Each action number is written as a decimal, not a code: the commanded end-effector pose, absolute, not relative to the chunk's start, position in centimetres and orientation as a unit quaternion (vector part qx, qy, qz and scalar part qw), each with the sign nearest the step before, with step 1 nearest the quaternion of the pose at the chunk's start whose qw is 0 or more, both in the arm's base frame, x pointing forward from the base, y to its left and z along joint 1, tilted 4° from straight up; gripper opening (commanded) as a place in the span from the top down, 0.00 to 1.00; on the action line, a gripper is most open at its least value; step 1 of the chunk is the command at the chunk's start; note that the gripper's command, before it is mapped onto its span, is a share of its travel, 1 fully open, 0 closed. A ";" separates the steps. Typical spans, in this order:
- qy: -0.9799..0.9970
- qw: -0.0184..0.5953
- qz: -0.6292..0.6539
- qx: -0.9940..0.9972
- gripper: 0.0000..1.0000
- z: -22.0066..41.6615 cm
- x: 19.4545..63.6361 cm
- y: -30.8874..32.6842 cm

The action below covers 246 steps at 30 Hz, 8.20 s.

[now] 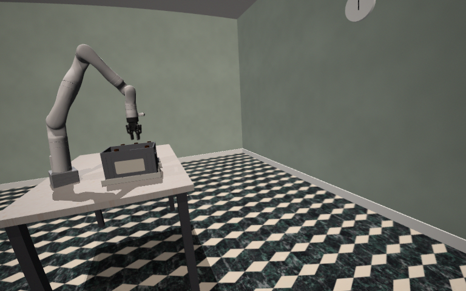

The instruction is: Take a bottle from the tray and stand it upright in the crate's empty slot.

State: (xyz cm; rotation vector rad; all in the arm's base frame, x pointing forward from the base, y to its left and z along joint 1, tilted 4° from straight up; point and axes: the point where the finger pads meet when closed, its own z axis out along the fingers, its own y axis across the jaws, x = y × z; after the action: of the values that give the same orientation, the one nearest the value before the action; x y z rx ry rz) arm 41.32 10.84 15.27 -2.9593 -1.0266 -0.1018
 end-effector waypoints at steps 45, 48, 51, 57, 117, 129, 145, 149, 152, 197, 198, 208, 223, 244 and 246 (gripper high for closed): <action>-0.328 0.004 -0.033 -0.944 0.36 13.1 41.5 10.9; -0.328 0.004 -0.033 -0.944 0.36 13.0 41.5 10.9; -0.328 0.004 -0.033 -0.944 0.36 12.6 41.5 10.9; -0.328 0.004 -0.033 -0.944 0.36 11.9 41.6 11.0; -0.328 0.004 -0.033 -0.944 1.00 11.1 41.6 11.0; -0.328 0.004 -0.033 -0.944 1.00 11.1 41.6 11.0; -0.328 0.004 -0.033 -0.944 1.00 11.1 41.6 11.0; -0.328 0.004 -0.033 -0.944 1.00 11.1 41.6 11.0; -0.328 0.004 -0.033 -0.944 1.00 11.1 41.6 11.0; -0.328 0.004 -0.033 -0.944 1.00 11.5 41.6 11.0; -0.328 0.004 -0.033 -0.944 1.00 11.5 41.6 11.0; -0.328 0.004 -0.033 -0.944 1.00 12.3 41.5 11.0; -0.328 0.004 -0.033 -0.944 1.00 13.9 41.5 11.1; -0.328 0.004 -0.033 -0.944 1.00 15.1 41.4 11.1; -0.328 0.004 -0.033 -0.944 1.00 15.1 41.4 11.1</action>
State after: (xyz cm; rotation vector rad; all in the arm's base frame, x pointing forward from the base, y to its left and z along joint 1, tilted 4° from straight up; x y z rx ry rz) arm 41.33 11.07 14.95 -2.9595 -1.0265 -0.1001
